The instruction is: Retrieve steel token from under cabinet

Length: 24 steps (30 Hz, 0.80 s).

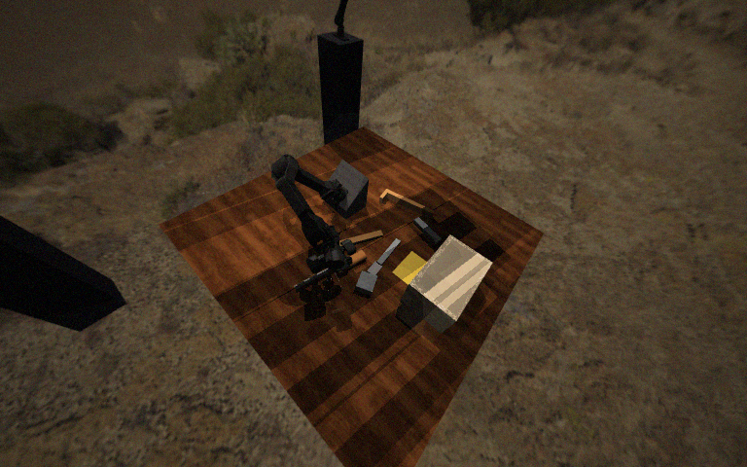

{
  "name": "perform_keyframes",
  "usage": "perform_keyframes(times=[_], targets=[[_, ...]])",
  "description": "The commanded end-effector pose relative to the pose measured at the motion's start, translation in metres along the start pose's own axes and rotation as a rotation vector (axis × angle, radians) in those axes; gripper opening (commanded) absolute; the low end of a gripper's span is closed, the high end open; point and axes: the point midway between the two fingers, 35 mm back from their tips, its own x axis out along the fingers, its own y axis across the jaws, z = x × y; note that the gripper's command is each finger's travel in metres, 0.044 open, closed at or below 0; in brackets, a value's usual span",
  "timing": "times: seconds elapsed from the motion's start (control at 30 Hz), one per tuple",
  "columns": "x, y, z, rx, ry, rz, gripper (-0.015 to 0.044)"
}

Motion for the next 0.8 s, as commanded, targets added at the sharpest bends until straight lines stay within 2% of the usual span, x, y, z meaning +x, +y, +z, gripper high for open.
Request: perform_keyframes(times=[0.0, 0.77], targets=[[0.006, 0.001, -0.002, -0.006, 0.002, 0.003, 0.012], [0.006, 0.001, -0.014, -0.007, 0.003, 0.002, 0.012]])
